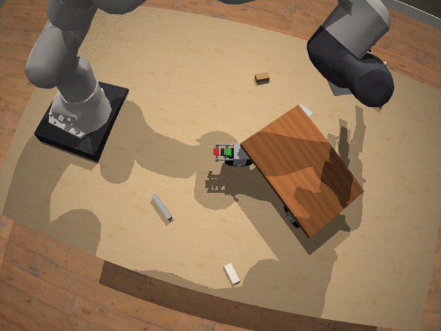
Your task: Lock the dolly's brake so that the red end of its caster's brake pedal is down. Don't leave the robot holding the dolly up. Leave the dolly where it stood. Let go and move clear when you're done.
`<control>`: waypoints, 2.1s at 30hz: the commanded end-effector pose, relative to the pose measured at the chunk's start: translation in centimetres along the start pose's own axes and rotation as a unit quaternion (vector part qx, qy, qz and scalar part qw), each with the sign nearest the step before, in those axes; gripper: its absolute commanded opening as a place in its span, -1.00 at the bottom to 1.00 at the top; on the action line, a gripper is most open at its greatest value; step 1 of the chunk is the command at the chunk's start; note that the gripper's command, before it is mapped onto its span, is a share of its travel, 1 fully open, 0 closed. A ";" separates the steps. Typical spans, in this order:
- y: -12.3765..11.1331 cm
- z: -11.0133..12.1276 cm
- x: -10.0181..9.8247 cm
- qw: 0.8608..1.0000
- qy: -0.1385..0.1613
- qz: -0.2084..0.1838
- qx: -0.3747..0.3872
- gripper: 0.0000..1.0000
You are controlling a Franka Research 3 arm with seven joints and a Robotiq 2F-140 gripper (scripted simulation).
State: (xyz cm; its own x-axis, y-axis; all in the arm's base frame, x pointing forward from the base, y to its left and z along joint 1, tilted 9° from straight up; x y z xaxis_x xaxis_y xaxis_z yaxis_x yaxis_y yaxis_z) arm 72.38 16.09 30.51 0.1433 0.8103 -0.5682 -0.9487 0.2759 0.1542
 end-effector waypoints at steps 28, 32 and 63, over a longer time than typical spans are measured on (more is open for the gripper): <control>1.9 -3.0 -4.1 0.989 0.066 -0.006 -0.134 -1.00; 2.7 -4.1 -5.7 0.979 0.090 -0.003 -0.184 -1.00; 9.7 -12.2 -15.7 0.842 0.224 0.076 -0.485 -1.00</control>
State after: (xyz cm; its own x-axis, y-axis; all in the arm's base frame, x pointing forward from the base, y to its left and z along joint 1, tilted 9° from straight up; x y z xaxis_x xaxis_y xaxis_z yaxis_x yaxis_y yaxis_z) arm 59.59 1.91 31.06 0.0747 0.5057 -0.8595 -0.8946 -0.3468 -0.2817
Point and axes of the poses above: the point where the finger pads meet when closed, its own x axis out along the fingers, its own z axis across the jaws, y = z × x, the point moved 9 cm from there along -x, back along the fingers, and after that the axes turned 9 degrees about x, right-handed, at the moved point
